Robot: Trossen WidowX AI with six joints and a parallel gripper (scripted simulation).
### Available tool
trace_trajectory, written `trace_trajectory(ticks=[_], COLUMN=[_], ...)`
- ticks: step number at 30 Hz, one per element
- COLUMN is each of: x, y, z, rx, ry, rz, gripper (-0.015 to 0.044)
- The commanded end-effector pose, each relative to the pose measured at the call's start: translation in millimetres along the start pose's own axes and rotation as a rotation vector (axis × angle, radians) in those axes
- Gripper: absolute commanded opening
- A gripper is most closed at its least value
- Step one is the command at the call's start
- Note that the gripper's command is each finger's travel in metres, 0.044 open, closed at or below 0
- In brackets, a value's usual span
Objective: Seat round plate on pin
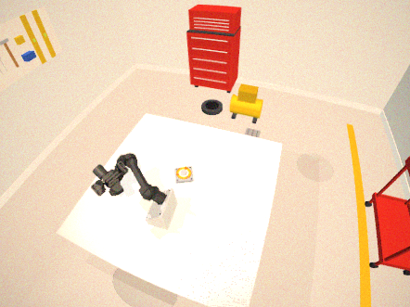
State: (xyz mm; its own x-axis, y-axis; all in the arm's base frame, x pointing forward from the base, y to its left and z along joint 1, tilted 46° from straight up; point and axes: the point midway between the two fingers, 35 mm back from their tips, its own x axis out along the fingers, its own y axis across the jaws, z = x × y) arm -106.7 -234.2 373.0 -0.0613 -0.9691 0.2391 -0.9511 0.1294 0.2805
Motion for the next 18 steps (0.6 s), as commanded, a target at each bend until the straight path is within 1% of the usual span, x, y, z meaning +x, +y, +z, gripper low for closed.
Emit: trace_trajectory(ticks=[1, 3, 8, 10, 15, 16, 18], x=[1.5, 13.3, 51.7, 55.3, 71.6, 73.1, 73.5], y=[-1.3, -12.4, -70.5, -79.7, -153.1, -168.0, -178.5], z=[1.0, 9.2, 38.9, 41.8, 61.3, 65.1, 67.5], rx=[-0.005, -0.044, -0.218, -0.234, -0.378, -0.415, -0.416], ry=[-0.003, -0.027, -0.077, -0.079, -0.060, -0.048, -0.045], rz=[-0.008, -0.072, -0.348, -0.385, -0.661, -0.718, -0.744], gripper=[0.0374, 0.0321, 0.0190, 0.0137, 0.0006, 0.0000, 0.0000])
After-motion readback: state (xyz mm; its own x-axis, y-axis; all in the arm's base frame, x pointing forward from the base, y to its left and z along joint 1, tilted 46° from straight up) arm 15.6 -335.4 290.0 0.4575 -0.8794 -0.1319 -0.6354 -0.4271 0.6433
